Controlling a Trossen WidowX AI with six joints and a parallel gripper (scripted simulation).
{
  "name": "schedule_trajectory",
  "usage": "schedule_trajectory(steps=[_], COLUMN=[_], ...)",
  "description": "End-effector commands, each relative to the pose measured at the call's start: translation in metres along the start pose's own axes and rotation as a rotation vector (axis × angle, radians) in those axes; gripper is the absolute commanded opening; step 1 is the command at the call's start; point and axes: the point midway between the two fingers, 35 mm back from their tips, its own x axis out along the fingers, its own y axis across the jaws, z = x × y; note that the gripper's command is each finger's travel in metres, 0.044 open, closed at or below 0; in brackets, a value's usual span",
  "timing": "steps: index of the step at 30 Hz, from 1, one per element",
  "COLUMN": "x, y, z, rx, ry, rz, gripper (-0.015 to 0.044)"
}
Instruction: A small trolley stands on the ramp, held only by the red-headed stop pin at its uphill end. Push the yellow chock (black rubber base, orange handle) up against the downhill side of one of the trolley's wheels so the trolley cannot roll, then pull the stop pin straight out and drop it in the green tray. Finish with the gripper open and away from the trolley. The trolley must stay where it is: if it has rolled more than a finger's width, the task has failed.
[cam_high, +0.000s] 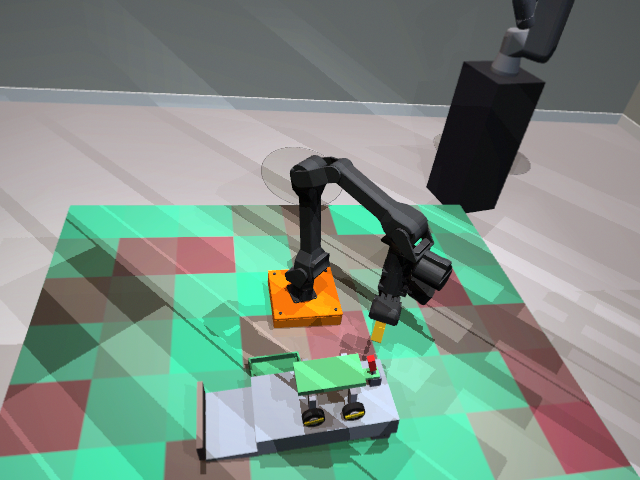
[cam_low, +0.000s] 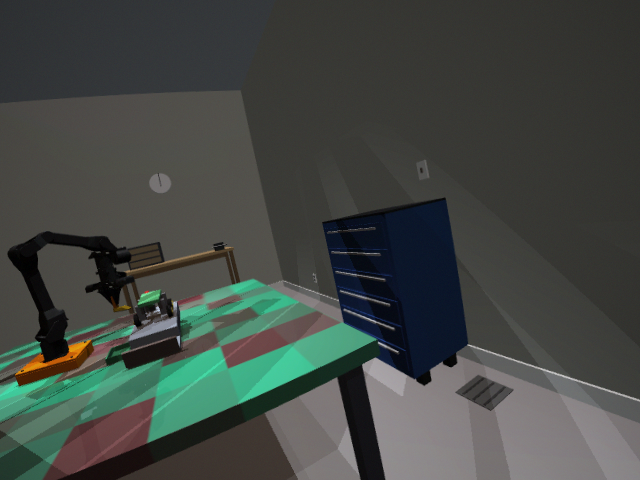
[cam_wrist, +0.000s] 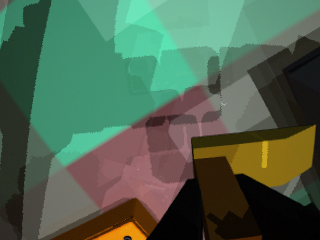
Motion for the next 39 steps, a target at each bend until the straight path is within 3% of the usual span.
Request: schedule_trajectory(steps=[1,15,39], x=[-0.014,-0.035,-0.035], y=[0.000,0.000,0.000], z=[0.002,0.004,0.004], rx=[0.003,0.026,0.837], ry=[-0.009,-0.009,-0.009], rz=[0.000,0.000,0.004], gripper=[0.0000,0.0000,0.0000])
